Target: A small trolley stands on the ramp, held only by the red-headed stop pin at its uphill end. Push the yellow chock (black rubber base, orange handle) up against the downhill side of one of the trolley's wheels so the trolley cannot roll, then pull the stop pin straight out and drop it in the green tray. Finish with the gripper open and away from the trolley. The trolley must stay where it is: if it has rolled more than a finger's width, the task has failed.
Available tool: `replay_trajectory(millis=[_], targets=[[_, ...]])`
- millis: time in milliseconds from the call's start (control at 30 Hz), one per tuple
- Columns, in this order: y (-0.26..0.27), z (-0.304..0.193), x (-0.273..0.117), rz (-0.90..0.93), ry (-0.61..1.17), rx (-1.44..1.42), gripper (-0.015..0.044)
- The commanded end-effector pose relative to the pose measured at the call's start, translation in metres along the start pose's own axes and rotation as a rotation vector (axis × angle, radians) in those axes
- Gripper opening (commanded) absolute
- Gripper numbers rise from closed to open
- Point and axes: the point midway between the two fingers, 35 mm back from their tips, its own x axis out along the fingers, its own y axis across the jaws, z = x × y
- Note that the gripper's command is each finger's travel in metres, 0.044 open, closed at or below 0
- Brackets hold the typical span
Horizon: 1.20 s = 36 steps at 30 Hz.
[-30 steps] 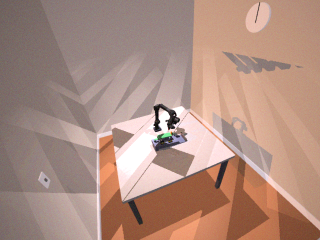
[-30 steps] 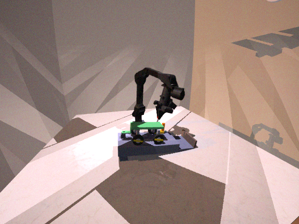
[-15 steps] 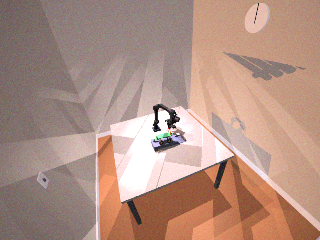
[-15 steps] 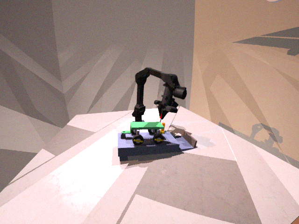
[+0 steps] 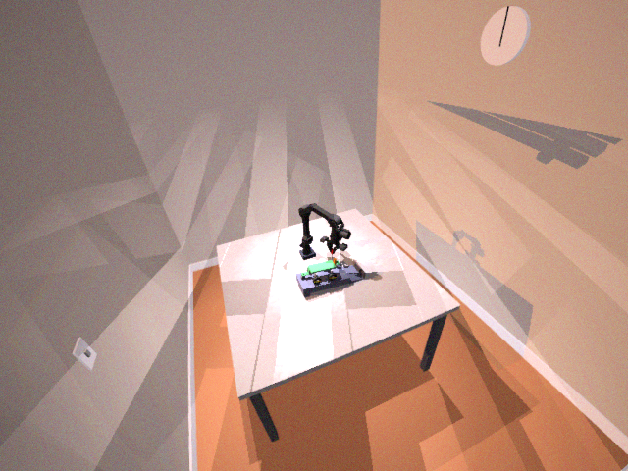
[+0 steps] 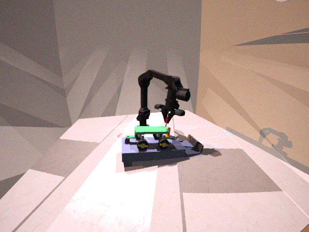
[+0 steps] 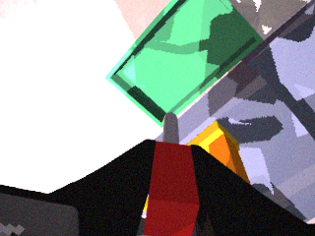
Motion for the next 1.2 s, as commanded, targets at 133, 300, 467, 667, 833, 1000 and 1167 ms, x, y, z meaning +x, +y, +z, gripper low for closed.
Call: replay_trajectory(millis=[133,300,467,667,833,1000,1167], targets=[[0.0011,-0.0015,-0.0006,-0.032,-0.037,-0.229,0.0000],[0.0015,-0.0024,-0.0004,-0.052,-0.056,-0.380,0.0000],[0.0019,-0.0033,-0.0004,-0.076,-0.073,-0.531,0.0000],[0.0023,-0.0044,-0.0005,-0.110,-0.087,-0.713,0.0000],[0.0026,-0.0053,-0.0007,-0.142,-0.094,-0.864,0.0000],[0.0027,-0.0057,-0.0009,-0.159,-0.096,-0.938,0.0000],[0.0033,-0.0048,0.0009,-0.159,-0.096,-0.938,0.0000]])
